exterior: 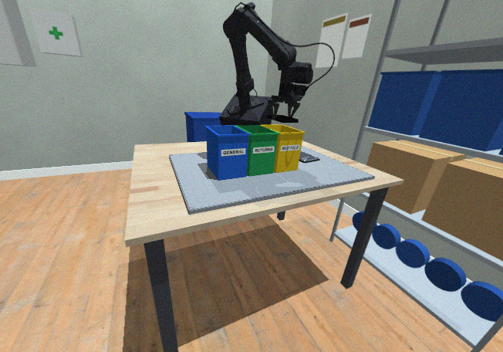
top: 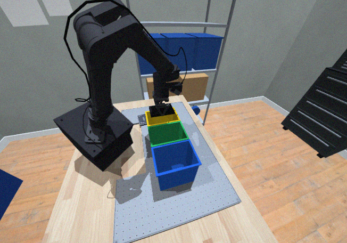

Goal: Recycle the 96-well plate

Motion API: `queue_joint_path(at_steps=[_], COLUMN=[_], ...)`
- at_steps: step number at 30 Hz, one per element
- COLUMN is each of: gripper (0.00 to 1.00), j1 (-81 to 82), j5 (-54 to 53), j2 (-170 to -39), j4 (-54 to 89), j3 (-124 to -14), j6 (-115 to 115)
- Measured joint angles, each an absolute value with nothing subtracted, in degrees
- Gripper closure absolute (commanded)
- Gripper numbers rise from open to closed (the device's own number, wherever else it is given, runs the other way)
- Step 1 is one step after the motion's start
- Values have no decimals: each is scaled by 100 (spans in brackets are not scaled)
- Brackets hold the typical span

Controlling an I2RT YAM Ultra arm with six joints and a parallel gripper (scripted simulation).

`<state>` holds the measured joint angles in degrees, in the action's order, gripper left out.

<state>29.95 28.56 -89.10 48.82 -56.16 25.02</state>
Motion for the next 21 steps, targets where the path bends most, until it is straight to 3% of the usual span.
queue_joint_path(at_steps=[21], gripper=[100], j1=[3022], j5=[2856], j2=[-8943], j4=[4888], j3=[-5664], j6=[2528])
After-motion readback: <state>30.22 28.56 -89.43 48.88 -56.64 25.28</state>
